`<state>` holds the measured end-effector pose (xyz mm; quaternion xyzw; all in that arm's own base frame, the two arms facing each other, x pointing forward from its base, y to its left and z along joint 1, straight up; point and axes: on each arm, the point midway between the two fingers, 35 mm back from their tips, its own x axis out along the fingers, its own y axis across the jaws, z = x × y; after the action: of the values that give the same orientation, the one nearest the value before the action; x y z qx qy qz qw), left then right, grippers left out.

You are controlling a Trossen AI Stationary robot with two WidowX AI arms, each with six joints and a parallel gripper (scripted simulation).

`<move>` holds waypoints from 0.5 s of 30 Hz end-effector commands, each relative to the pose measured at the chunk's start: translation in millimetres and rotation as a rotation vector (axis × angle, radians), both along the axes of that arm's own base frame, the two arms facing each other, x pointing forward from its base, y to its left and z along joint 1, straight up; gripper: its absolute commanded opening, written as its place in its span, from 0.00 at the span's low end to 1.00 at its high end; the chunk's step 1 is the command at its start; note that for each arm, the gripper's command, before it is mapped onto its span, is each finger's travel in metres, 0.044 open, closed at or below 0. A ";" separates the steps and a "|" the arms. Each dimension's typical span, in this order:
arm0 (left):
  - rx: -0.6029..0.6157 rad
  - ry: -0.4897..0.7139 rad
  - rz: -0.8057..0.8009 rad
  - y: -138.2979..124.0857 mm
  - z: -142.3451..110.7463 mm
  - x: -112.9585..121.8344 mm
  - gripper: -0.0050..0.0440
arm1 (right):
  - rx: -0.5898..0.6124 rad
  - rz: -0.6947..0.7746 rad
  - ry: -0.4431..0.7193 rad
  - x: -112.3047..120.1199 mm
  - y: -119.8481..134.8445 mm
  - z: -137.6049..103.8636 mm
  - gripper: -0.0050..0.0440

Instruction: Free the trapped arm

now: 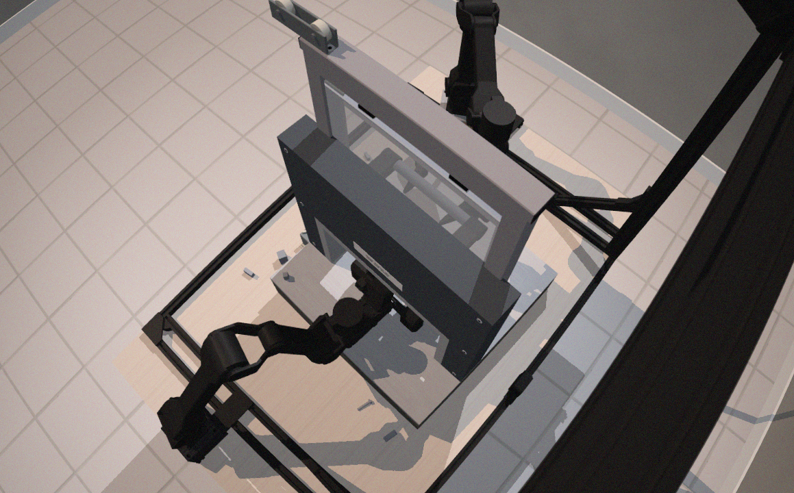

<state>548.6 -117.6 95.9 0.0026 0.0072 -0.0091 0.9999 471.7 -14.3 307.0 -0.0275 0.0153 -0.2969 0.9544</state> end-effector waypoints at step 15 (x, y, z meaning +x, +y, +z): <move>-0.005 -0.014 0.003 -0.1 23.0 -40.0 0.92 | 0.007 0.014 -0.100 -6.8 3.5 43.3 0.92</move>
<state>524.9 -116.2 105.6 0.0028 0.0073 -0.0073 0.9999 471.7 -14.3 307.3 -0.0274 0.0150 -0.2970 0.9544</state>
